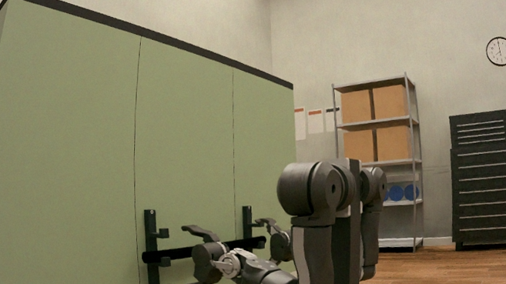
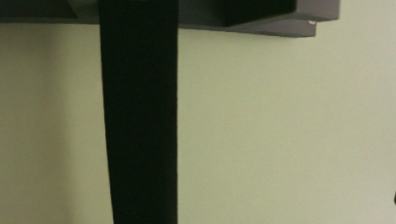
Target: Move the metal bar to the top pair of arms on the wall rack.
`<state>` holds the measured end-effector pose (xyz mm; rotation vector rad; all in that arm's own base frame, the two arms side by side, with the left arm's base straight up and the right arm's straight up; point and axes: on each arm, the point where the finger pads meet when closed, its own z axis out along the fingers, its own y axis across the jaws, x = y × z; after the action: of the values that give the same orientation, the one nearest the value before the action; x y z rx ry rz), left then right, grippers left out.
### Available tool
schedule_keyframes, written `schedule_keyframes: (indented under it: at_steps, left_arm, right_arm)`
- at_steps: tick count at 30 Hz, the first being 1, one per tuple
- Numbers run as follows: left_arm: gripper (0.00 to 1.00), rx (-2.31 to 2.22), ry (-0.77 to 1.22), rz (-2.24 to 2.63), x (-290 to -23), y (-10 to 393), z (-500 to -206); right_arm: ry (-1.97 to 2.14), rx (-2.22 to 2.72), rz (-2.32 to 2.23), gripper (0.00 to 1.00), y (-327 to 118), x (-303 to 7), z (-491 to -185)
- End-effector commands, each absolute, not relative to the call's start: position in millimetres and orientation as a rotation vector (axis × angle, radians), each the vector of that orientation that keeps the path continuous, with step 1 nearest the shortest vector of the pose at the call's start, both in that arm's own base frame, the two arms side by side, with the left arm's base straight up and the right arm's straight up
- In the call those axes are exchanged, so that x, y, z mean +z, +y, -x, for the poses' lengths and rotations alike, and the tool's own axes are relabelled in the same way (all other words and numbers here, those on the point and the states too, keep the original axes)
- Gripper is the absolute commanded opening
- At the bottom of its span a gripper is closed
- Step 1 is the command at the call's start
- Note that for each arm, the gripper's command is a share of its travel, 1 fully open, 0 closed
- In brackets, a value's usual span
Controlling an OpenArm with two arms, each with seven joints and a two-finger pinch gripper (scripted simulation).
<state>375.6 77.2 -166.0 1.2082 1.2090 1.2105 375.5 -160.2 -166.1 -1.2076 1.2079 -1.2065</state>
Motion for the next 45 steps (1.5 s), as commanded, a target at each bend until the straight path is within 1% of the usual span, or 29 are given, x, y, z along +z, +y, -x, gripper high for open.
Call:
schedule_keyframes:
  at_steps: [1,44,45]
  left_arm:
    - [1.0,1.209,1.21,-1.21,-166.1,77.7,-377.7]
    - [1.0,1.211,1.204,-1.206,-164.9,78.1,-423.1]
    - [0.98,1.211,1.204,-1.206,-164.9,78.1,-423.1]
  right_arm:
    - [1.21,-1.21,1.21,1.0,-160.5,-166.1,-377.7]
    - [1.206,-1.216,1.205,1.0,-160.9,-164.5,-423.1]
    - [1.206,-1.216,1.205,0.98,-160.9,-164.5,-423.1]
